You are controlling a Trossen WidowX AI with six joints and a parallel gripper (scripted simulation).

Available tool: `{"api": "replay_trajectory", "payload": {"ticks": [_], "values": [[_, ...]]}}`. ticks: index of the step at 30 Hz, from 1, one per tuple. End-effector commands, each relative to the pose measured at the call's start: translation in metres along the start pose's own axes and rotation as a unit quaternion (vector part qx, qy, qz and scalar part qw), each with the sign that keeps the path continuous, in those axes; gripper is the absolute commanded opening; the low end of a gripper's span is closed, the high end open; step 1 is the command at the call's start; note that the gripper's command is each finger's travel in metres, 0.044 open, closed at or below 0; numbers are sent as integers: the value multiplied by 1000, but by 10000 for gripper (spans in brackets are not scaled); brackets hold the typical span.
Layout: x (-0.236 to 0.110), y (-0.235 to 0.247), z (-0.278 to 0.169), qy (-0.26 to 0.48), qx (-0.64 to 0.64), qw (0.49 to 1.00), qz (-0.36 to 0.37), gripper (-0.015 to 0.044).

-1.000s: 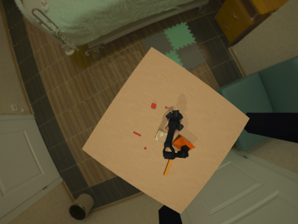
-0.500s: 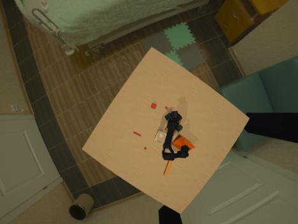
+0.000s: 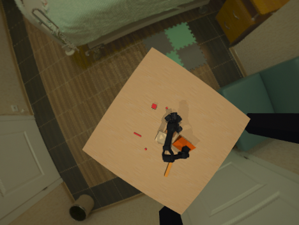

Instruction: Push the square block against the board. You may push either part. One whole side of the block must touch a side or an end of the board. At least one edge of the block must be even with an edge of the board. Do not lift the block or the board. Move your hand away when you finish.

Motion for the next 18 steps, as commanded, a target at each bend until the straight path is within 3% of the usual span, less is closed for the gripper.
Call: {"api": "replay_trajectory", "payload": {"ticks": [1, 18], "values": [[1, -3, -6, 5, 3, 1000, -2, 0], [1, -5, -18, 5, 3, 1000, -2, 0]]}}
Point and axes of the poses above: the point midway between the two fingers, 35 mm back from their tips, its own x axis out along the fingers, its own y axis across the jaws, z = x × y, the point moved 8 cm from there along -x, back along the fingers, and after that the axes turned 3 degrees about x, right-handed, at the moved point
